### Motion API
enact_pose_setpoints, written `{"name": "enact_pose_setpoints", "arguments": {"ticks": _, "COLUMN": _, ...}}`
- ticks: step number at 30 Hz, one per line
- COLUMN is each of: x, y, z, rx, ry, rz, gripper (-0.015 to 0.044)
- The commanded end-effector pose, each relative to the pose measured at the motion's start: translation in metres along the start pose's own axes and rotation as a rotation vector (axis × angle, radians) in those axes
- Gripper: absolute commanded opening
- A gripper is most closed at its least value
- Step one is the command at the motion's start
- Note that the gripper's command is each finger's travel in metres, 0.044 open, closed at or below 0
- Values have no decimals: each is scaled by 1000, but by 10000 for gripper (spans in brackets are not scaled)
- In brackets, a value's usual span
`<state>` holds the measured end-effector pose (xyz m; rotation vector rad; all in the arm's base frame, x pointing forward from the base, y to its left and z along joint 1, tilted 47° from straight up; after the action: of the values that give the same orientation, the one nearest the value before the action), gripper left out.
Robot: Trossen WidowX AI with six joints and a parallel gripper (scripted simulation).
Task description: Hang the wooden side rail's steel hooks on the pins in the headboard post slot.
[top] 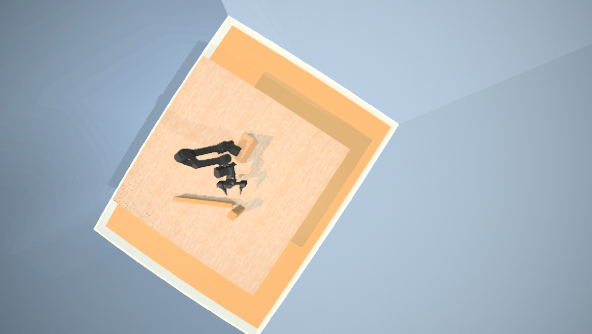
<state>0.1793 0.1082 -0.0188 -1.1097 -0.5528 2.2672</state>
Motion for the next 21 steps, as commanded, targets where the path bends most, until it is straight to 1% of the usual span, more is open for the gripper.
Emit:
{"name": "enact_pose_setpoints", "arguments": {"ticks": 1, "x": -2, "y": 2, "z": 2, "rx": 8, "ry": 8, "rz": -6, "gripper": 440}}
{"name": "enact_pose_setpoints", "arguments": {"ticks": 14, "x": -2, "y": 2, "z": 1, "rx": 10, "ry": 6, "rz": -3, "gripper": 440}}
{"name": "enact_pose_setpoints", "arguments": {"ticks": 21, "x": -6, "y": -21, "z": -37, "rx": 107, "ry": -94, "rz": 97, "gripper": 440}}
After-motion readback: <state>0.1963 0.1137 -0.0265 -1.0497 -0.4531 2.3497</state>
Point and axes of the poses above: the point midway between the two fingers, 35 mm back from their tips, its own z axis back along the fingers, its own x axis across the jaws, y = z × x, the point moved 7 cm from there along z, back along the fingers, and after that the axes turned 5 degrees about -z, right-handed, at the moved point
